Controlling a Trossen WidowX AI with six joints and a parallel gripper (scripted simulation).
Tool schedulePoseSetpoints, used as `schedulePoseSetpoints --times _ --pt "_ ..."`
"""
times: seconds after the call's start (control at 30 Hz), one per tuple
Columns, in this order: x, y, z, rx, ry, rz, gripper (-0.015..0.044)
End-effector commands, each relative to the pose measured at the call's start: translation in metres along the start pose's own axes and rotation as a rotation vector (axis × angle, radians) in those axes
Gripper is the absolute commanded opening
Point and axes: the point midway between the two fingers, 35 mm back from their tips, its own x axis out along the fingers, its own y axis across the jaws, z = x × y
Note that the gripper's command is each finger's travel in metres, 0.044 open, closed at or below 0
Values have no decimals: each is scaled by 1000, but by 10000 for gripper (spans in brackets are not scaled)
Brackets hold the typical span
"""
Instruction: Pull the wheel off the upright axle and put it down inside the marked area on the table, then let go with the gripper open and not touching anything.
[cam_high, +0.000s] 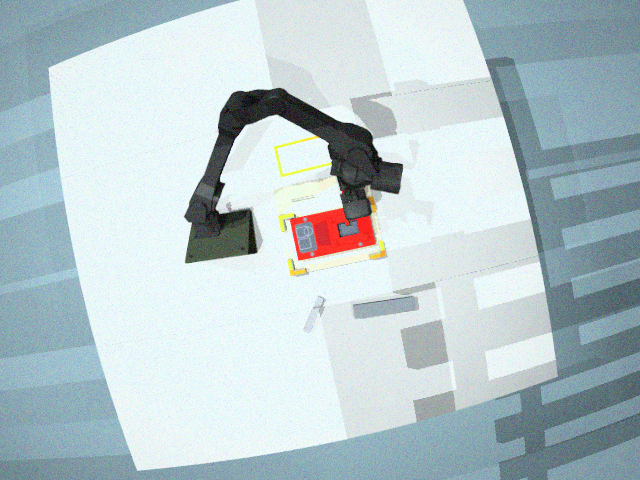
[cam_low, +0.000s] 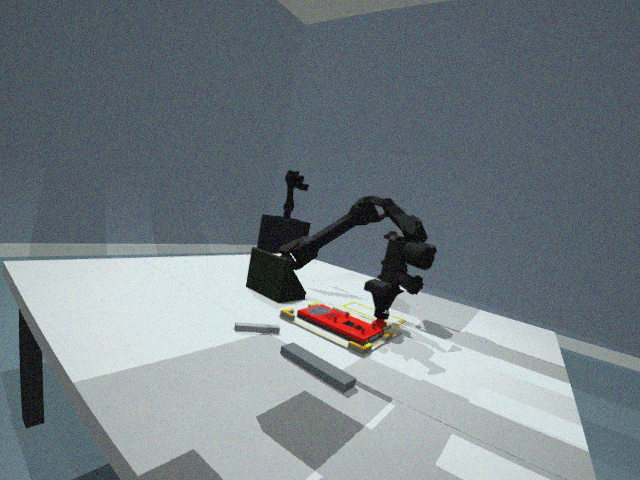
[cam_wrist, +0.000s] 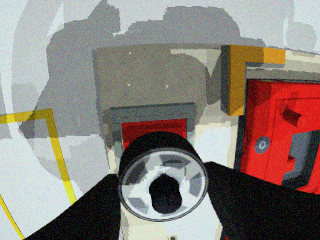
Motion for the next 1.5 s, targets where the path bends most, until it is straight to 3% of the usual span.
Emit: schedulePoseSetpoints --times 0.0,1.47 --pt "-12 -3 1 8 -17 -5 0" --pt "-27 -2 0 9 -21 -5 0"
